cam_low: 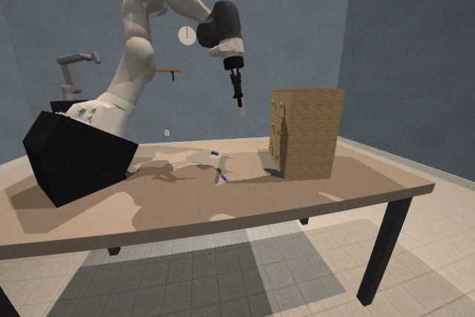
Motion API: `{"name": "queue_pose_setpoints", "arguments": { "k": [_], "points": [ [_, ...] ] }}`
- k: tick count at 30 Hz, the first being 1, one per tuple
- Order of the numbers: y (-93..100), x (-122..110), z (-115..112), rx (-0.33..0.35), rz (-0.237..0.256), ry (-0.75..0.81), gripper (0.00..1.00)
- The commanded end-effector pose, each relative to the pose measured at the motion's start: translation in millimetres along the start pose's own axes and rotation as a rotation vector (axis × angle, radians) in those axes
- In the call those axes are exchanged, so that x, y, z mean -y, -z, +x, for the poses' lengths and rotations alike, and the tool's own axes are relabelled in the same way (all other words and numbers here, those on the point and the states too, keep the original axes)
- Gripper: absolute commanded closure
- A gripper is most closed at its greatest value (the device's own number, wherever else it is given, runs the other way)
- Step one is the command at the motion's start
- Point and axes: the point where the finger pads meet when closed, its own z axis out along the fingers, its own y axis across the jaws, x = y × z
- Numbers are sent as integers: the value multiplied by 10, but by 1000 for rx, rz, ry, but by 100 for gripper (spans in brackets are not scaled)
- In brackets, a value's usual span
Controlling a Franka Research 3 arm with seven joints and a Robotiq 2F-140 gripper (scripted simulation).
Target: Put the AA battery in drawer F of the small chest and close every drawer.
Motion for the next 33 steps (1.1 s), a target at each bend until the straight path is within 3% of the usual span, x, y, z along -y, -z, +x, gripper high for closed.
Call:
{"name": "queue_pose_setpoints", "arguments": {
  "k": [1,12,13,29,30,33],
  "points": [
    [8,20,-49,23,3,10,0],
    [8,20,-49,23,3,10,0],
    [-33,14,-78,62,1,11,0],
    [-33,14,-78,62,1,11,0],
    [-74,15,-100,104,1,11,0],
    [-74,15,-100,104,1,11,0]
  ]
}}
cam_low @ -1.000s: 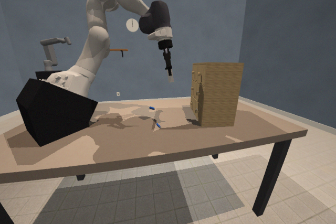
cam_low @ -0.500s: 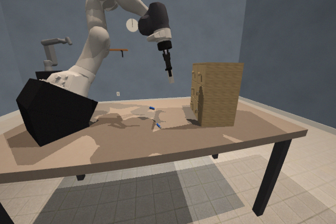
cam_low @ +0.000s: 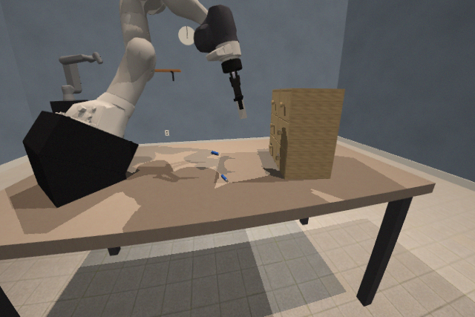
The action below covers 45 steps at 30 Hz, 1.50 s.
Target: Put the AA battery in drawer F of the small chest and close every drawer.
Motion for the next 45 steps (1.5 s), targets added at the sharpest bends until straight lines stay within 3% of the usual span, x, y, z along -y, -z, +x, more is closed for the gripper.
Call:
{"name": "queue_pose_setpoints", "arguments": {
  "k": [1,13,14,30,31,45],
  "points": [
    [5,31,-51,29,6,11,0],
    [5,31,-51,29,6,11,0],
    [-37,25,-87,75,4,12,0],
    [-37,25,-87,75,4,12,0],
    [-80,21,-120,121,2,13,0],
    [-80,21,-120,121,2,13,0]
  ]
}}
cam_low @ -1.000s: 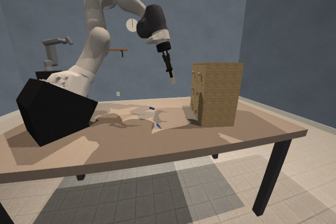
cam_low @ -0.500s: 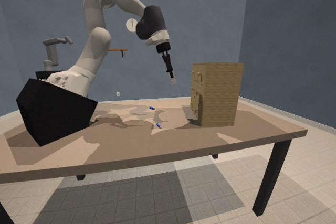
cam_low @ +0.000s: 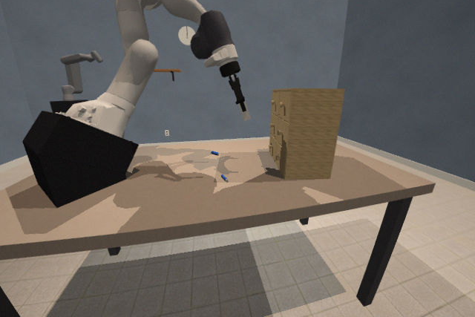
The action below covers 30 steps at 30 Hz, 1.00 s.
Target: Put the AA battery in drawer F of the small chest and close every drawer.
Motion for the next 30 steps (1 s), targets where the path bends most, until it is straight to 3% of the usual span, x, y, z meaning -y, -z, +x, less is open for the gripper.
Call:
{"name": "queue_pose_setpoints", "arguments": {
  "k": [1,3,4,22,23,30],
  "points": [
    [3,15,-8,6,3,8,0],
    [3,15,-8,6,3,8,0],
    [-42,23,-17,51,6,7,0],
    [-42,23,-17,51,6,7,0],
    [-79,19,-58,100,5,9,0],
    [-79,19,-58,100,5,9,0]
  ]
}}
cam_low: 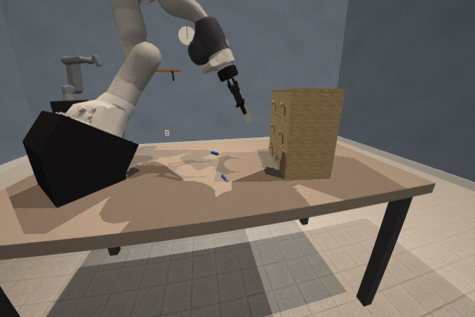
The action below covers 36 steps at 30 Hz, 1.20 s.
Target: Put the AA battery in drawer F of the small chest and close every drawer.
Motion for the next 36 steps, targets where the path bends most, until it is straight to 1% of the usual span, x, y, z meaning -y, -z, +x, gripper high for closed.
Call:
{"name": "queue_pose_setpoints", "arguments": {
  "k": [1,11,12,31,32,36],
  "points": [
    [14,51,-41,20,13,17,0],
    [14,51,-41,20,13,17,0],
    [-31,49,-66,66,12,17,0],
    [-31,49,-66,66,12,17,0],
    [-86,57,-54,106,15,14,0],
    [-86,57,-54,106,15,14,0]
  ]
}}
